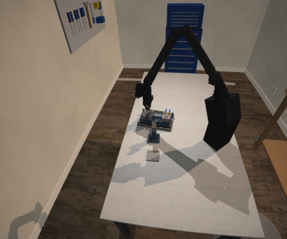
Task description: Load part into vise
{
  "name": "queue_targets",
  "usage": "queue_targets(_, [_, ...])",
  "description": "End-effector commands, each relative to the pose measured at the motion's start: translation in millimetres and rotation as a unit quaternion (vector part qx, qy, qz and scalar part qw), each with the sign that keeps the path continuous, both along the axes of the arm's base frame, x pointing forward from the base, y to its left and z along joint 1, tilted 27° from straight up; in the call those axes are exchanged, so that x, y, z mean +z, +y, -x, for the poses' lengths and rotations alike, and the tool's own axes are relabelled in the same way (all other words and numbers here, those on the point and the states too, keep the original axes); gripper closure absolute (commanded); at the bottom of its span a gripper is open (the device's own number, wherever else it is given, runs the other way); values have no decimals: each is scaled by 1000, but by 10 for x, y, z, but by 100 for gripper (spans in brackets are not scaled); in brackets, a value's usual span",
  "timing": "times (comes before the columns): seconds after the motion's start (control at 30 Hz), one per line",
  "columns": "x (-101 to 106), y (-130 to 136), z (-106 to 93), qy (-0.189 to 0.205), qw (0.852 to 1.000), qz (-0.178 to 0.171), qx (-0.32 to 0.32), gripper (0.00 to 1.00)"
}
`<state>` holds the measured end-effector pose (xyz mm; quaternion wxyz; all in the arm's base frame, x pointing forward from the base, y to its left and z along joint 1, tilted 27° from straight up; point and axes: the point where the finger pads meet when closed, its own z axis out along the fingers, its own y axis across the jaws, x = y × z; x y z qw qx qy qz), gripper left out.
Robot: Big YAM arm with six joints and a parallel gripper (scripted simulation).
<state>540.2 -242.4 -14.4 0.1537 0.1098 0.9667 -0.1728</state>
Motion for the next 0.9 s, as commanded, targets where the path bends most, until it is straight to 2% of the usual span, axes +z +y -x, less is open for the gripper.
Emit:
queue_targets(0.0, [-38, -37, -31, -3, 1000, 2, 4, 100])
queue_targets(0.87, [-39, -31, -16, -3, 1000, 2, 4, 100])
